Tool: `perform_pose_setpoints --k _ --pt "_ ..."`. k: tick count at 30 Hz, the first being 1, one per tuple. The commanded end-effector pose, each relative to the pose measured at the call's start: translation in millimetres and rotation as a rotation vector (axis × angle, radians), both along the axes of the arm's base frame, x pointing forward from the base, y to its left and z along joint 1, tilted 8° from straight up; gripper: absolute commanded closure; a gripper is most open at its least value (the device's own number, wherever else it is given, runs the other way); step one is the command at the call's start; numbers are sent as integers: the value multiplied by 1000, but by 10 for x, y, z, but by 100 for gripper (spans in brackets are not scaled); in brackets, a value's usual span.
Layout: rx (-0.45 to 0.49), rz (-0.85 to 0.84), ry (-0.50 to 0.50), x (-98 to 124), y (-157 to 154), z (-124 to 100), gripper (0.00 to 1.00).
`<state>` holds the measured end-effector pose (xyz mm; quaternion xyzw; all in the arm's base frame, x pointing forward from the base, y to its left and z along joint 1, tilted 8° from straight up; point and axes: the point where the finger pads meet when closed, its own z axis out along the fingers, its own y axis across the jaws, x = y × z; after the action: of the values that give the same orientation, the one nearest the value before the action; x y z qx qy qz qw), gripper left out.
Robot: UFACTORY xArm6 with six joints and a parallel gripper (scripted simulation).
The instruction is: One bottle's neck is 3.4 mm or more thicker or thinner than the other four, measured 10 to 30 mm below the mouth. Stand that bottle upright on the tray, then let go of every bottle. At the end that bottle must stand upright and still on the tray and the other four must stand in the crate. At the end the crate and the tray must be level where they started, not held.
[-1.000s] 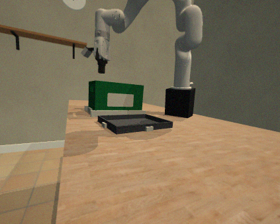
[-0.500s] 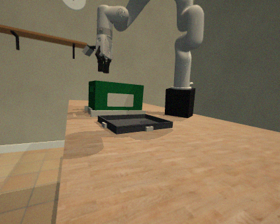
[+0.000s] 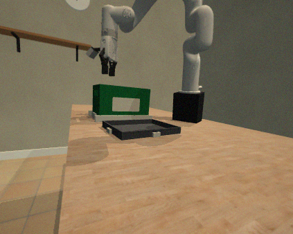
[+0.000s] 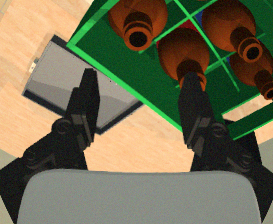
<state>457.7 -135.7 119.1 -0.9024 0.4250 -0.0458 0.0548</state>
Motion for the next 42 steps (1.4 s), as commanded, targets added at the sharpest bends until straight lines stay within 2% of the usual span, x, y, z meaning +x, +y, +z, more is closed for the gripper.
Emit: perform_pose_setpoints --k 1,24,42 --pt "-1 0 -4 12 -5 17 35" --pt "-1 0 -4 14 -4 6 35" --pt "-1 0 -4 34 4 -131 35"
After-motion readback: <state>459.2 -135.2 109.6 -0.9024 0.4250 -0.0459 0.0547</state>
